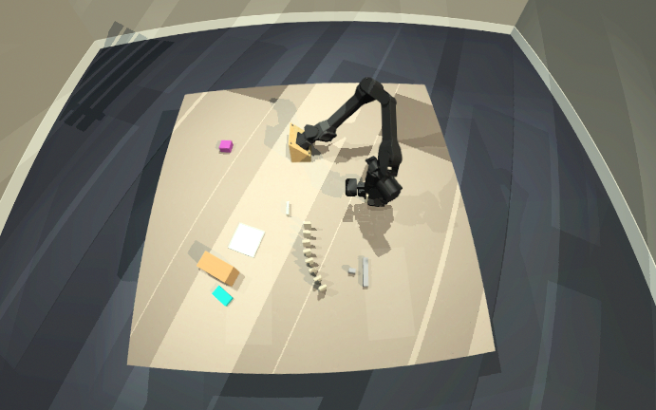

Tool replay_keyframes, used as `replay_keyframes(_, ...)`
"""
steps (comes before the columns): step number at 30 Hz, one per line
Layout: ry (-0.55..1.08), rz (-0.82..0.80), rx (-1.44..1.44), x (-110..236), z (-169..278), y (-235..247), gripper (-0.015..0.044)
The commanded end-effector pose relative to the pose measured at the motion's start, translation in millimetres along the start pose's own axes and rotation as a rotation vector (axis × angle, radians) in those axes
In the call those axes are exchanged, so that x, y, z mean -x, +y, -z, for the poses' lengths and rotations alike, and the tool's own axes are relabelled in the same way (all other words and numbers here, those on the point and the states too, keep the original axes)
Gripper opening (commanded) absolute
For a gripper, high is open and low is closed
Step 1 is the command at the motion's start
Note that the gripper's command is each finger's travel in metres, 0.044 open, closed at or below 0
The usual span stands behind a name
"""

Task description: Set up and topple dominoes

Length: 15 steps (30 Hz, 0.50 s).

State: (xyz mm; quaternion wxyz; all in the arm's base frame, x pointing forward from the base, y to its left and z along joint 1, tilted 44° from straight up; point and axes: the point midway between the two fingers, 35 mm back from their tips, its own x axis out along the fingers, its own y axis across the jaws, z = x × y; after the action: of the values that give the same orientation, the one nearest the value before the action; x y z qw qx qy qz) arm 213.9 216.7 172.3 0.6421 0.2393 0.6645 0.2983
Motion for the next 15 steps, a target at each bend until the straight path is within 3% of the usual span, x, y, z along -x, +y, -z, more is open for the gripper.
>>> replay_keyframes(1, -0.003, 0.005, -0.003, 0, 0, -1, 0.0107)
replay_keyframes(6, -0.006, 0.007, -0.006, 9, -3, -1, 0.0107)
replay_keyframes(15, -0.051, 0.000, -0.055, 130, 1, 0, 0.0107)
